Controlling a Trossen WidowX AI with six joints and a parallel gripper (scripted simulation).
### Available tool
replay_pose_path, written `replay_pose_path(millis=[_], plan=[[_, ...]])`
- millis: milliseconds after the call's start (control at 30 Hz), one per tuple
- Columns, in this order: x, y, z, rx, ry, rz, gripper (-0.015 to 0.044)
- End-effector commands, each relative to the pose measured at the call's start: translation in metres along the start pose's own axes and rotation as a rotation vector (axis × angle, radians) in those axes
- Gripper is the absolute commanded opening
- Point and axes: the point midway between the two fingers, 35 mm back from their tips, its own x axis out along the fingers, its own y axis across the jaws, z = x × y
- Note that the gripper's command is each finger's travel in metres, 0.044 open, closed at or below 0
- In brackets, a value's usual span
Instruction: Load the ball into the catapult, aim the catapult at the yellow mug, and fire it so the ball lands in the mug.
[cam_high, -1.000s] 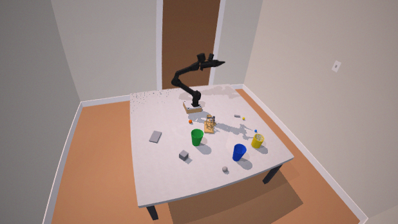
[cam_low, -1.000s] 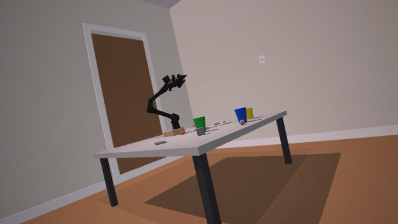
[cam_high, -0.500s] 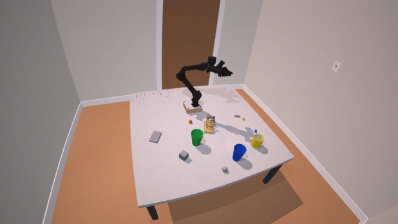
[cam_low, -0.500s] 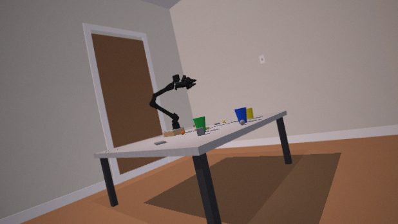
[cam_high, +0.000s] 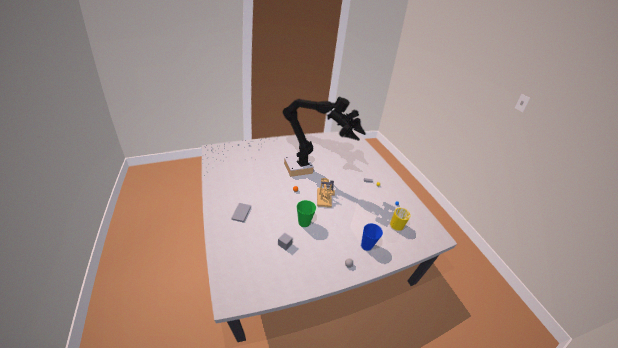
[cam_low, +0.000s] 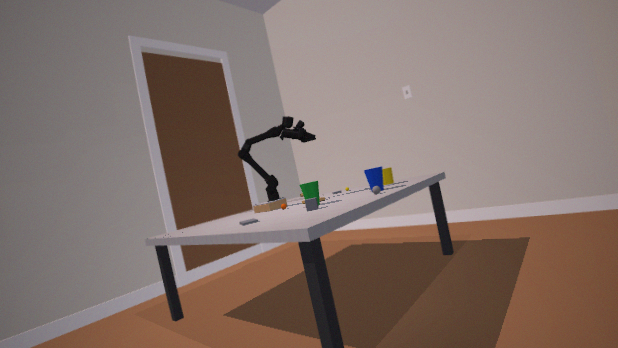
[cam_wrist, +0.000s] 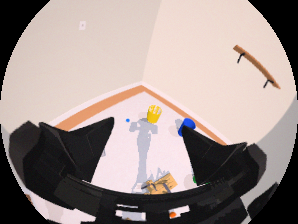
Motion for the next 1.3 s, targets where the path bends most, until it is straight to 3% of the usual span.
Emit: replay_pose_path(millis=[0, 600, 1267], plan=[[0.016, -0.019, -0.017, 0.066, 0.097, -0.052, 0.0440], [0.057, -0.090, -0.110, 0.392, 0.539, -0.266, 0.0440], [0.047, -0.154, -0.216, 0.826, 0.999, -0.528, 0.0440]])
